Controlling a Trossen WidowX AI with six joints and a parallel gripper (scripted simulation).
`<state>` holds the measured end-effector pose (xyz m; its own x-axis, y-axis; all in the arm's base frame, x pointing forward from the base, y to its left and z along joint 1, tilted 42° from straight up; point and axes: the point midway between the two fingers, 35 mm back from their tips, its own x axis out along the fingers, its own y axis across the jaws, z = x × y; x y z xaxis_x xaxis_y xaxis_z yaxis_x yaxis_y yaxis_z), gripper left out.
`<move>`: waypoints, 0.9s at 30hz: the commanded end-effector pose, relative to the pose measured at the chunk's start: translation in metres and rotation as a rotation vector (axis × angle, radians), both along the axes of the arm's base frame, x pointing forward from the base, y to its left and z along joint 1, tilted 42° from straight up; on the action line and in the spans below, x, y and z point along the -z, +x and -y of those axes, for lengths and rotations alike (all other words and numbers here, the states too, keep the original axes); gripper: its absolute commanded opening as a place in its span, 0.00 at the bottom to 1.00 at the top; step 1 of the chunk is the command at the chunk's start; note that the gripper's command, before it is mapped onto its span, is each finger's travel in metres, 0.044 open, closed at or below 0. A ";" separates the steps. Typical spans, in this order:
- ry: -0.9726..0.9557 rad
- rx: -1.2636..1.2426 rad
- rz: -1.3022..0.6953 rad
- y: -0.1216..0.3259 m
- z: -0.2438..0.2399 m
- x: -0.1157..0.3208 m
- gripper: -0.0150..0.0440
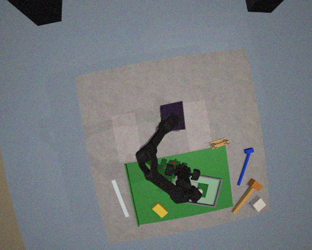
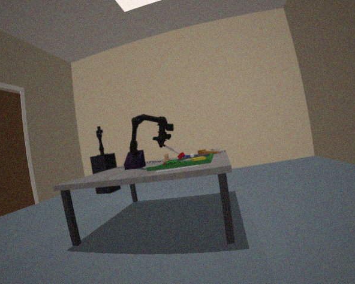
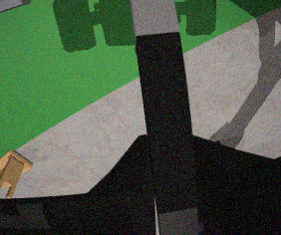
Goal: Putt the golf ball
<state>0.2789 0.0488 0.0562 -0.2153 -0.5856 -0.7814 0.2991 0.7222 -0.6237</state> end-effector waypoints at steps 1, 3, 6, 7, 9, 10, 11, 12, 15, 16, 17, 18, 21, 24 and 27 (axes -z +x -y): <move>0.003 -0.001 0.010 0.000 -0.016 -0.016 0.25; 0.003 -0.001 0.010 -0.001 -0.020 -0.022 0.25; 0.002 -0.006 0.003 -0.001 -0.016 -0.016 0.25; 0.002 -0.006 0.003 -0.001 -0.016 -0.016 0.25; 0.002 -0.006 0.003 -0.001 -0.016 -0.016 0.25; 0.002 -0.006 0.003 -0.001 -0.016 -0.016 0.25; 0.002 -0.006 0.003 -0.001 -0.016 -0.016 0.25; 0.002 -0.006 0.003 -0.001 -0.016 -0.016 0.25; 0.002 -0.006 0.003 -0.001 -0.016 -0.016 0.25; 0.002 -0.006 0.003 -0.001 -0.016 -0.016 0.25; 0.002 -0.006 0.003 -0.001 -0.016 -0.016 0.25; 0.002 -0.006 0.003 -0.001 -0.016 -0.016 0.25; 0.002 -0.006 0.003 -0.001 -0.016 -0.016 0.25; 0.002 -0.006 0.003 -0.001 -0.016 -0.016 0.25; 0.002 -0.006 0.003 -0.001 -0.016 -0.016 0.25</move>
<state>0.2776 0.0640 0.0728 -0.2127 -0.5855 -0.7823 0.2984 0.7234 -0.6226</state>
